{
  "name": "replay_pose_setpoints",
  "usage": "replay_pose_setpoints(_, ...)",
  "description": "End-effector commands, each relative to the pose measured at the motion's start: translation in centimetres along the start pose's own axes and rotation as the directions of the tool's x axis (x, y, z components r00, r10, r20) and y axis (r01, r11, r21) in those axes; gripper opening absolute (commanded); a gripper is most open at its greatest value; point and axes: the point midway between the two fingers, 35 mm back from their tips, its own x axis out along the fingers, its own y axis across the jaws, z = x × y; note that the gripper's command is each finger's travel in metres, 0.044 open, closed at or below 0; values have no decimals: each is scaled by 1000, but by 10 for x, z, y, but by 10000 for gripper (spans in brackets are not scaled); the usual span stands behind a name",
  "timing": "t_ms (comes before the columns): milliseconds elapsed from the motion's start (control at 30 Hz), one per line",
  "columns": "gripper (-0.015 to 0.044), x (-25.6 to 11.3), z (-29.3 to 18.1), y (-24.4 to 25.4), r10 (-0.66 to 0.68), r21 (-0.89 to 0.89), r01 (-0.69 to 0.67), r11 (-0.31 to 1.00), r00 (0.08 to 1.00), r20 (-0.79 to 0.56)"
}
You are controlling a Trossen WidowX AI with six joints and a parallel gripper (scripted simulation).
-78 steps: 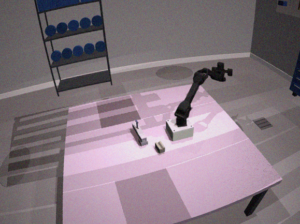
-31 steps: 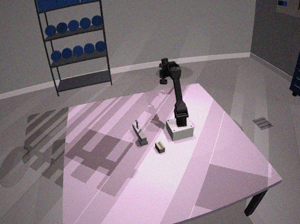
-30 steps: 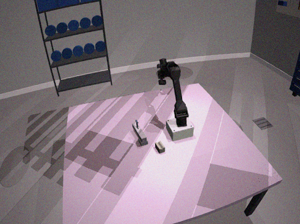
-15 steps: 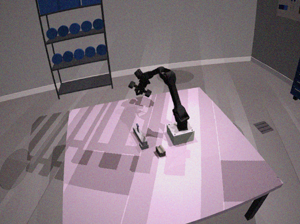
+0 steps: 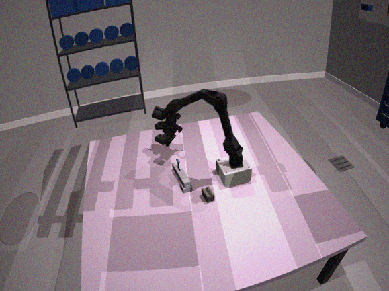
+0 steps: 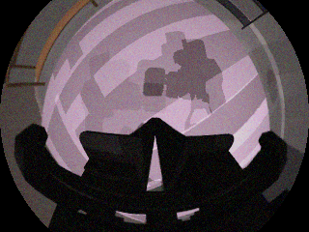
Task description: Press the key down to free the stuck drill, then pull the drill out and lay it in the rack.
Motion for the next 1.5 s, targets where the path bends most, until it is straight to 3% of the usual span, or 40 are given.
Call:
replay_pose_setpoints(0,0,-11,-53,48,-19,-420,-33,907,993,-118)
replay_pose_setpoints(133,0,-25,-102,80,-61,-727,-109,678,977,-203)
replay_pose_setpoints(200,0,-29,-114,86,-75,-787,-132,603,972,-221)
replay_pose_setpoints(1467,0,-9,-119,86,-77,-791,-134,597,972,-223)
